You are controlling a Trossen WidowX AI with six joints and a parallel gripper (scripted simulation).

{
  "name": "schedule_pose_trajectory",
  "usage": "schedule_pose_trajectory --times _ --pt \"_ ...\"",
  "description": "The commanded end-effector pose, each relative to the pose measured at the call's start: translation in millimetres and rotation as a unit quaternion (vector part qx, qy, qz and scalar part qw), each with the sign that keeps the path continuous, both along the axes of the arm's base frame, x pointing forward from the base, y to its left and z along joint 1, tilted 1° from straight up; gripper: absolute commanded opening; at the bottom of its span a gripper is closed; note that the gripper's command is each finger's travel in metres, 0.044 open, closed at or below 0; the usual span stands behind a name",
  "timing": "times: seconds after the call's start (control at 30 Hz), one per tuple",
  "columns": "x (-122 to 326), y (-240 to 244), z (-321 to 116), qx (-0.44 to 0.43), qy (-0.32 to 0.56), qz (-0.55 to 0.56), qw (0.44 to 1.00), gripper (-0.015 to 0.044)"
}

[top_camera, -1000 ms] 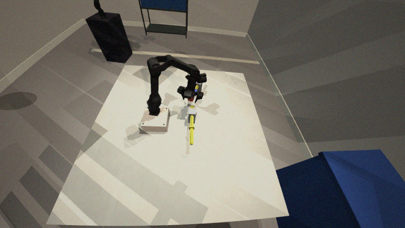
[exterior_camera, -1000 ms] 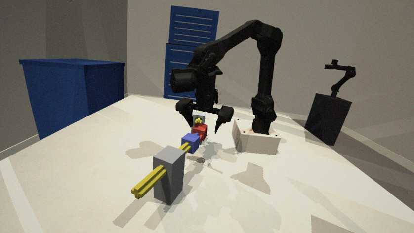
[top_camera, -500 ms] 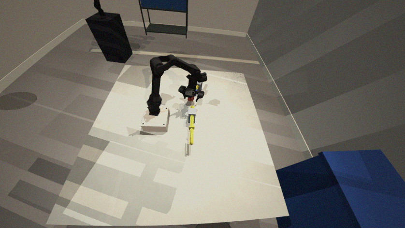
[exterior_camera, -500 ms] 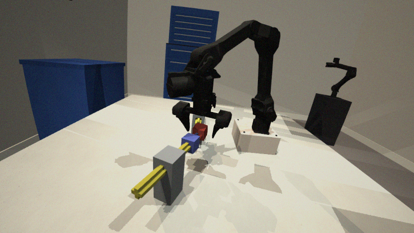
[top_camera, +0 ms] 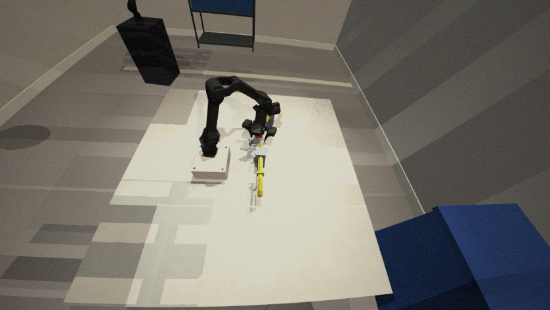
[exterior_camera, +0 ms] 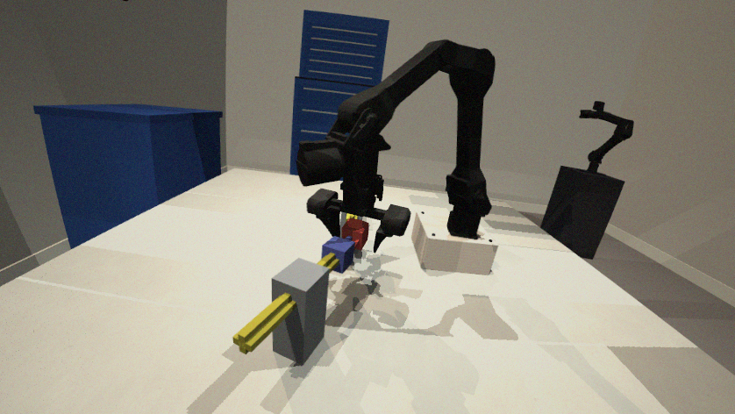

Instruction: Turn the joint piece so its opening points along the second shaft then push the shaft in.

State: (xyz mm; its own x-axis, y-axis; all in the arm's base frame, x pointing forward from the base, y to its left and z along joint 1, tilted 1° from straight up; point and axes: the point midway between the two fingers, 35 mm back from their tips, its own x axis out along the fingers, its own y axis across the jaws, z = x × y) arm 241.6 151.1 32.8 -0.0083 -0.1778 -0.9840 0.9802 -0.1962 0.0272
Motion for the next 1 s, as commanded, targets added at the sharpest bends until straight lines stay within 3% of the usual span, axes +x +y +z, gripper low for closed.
schedule_pose_trajectory --times 0.0,0.17,0.97 --pt "-0.7 -0.2 -1.3 0.000 0.002 0.001 1.000 0.0309" --pt "-0.7 -0.2 -1.3 0.000 0.002 0.001 1.000 0.0182" --pt "-0.7 -0.2 -1.3 0.000 0.002 0.001 1.000 0.0182"
